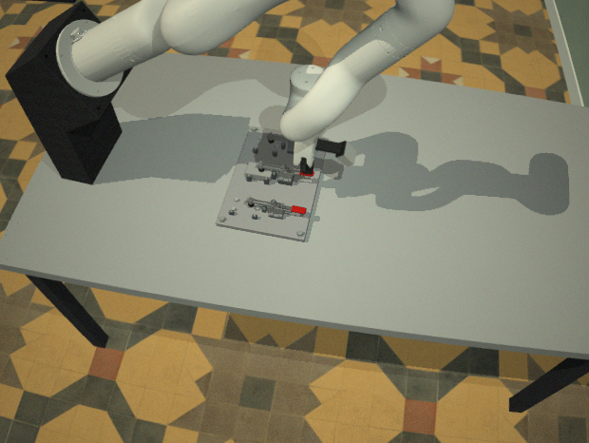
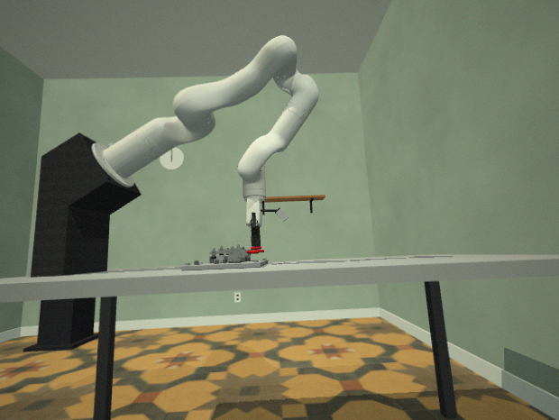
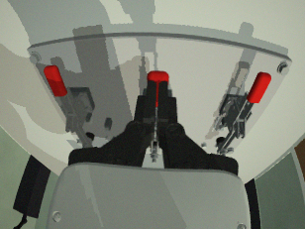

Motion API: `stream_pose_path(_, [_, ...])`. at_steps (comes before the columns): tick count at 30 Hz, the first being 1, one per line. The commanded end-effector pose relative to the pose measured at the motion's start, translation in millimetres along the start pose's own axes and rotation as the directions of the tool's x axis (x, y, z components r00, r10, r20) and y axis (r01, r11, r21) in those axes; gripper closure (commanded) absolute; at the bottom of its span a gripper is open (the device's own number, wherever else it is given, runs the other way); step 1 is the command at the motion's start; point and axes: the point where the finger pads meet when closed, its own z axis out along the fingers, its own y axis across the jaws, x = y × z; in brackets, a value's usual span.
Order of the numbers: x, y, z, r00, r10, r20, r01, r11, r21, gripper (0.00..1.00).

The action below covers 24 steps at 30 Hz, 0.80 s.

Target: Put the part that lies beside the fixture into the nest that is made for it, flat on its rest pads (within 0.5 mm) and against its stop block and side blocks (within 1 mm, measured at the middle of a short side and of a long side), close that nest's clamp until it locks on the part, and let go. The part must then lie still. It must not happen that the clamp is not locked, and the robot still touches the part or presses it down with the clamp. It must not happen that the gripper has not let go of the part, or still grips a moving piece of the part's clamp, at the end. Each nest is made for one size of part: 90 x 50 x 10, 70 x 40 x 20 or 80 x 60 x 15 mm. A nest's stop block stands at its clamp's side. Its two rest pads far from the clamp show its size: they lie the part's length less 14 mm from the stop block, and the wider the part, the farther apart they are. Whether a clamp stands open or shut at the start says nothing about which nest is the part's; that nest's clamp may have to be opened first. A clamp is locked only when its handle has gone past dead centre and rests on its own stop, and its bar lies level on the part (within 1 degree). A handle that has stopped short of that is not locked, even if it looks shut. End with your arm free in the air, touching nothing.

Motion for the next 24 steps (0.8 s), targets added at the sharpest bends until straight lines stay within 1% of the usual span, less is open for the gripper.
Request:
stream_pose_path(1, [-0.1, 0.0, -0.1, 1.0, 0.0, 0.0, 0.0, 1.0, 0.0, 1.0])
stream_pose_path(24, [-0.1, 0.0, 2.6, 1.0, 0.0, 0.0, 0.0, 1.0, 0.0, 1.0])
